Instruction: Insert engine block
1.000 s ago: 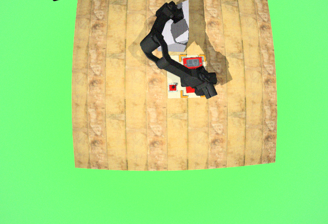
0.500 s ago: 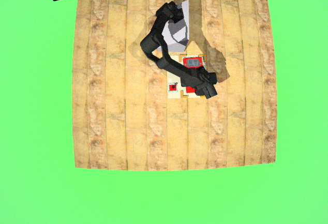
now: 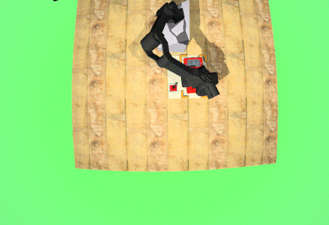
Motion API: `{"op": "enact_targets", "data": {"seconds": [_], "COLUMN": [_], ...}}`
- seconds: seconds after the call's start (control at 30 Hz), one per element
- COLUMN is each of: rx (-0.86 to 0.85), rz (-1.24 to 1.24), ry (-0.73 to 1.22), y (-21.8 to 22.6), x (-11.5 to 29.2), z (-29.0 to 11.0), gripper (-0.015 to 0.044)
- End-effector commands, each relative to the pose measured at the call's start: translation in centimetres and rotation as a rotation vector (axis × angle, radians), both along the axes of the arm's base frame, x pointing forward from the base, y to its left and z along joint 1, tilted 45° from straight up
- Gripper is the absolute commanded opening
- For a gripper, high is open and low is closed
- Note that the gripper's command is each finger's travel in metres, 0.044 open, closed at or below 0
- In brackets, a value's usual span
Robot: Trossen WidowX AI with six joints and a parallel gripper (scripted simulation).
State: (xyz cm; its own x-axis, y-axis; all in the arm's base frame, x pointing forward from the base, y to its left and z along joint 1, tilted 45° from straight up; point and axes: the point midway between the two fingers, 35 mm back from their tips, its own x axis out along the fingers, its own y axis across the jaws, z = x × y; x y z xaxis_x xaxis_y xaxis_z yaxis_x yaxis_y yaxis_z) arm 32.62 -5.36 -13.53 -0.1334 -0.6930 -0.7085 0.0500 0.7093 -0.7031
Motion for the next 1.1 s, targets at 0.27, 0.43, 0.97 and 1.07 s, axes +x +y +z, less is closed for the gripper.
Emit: {"op": "enact_targets", "data": {"seconds": [0.27, 0.43, 0.97, 1.07], "rx": [0.003, 0.003, 0.003, 0.003], "rz": [-0.008, -0.008, -0.008, -0.008], "ry": [0.002, 0.002, 0.002, 0.002], "y": [0.0, 0.0, 0.0, 0.0], "x": [-0.08, -0.08, -0.08, -0.08], "z": [0.05, 0.05, 0.05, 0.05], "gripper": [0.0151, 0.002, 0.0, 0.0]}}
